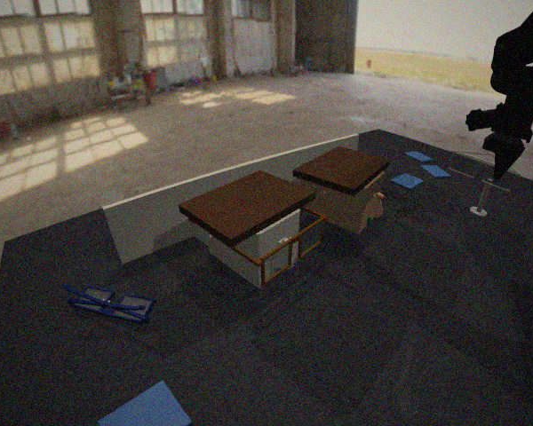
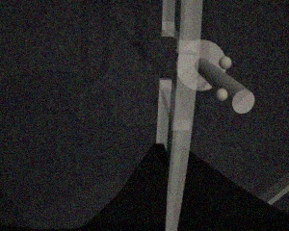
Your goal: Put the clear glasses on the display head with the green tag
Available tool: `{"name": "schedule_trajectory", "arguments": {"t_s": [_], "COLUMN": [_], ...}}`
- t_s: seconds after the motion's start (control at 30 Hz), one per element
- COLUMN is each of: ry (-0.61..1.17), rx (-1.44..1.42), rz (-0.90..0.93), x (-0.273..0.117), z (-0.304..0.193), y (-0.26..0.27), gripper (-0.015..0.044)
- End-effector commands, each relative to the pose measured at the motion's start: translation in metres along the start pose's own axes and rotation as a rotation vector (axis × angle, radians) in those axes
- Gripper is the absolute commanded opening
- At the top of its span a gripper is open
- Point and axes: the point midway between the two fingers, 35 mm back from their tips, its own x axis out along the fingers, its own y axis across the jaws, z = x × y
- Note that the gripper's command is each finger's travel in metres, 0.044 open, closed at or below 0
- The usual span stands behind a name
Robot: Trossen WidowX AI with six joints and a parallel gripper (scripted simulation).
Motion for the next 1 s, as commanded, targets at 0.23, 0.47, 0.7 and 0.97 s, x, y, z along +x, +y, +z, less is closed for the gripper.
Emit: {"name": "schedule_trajectory", "arguments": {"t_s": [0.23, 0.47, 0.7, 0.97], "ry": [0.001, 0.001, 0.001, 0.001], "rx": [0.005, 0.005, 0.005, 0.005], "rz": [0.01, 0.01, 0.01, 0.011], "x": [0.045, 0.045, 0.045, 0.045], "z": [-0.001, 0.001, 0.006, 0.01], "y": [0.002, 0.005, 0.009, 0.014], "gripper": [0.0, 0.0, 0.0, 0.0]}}
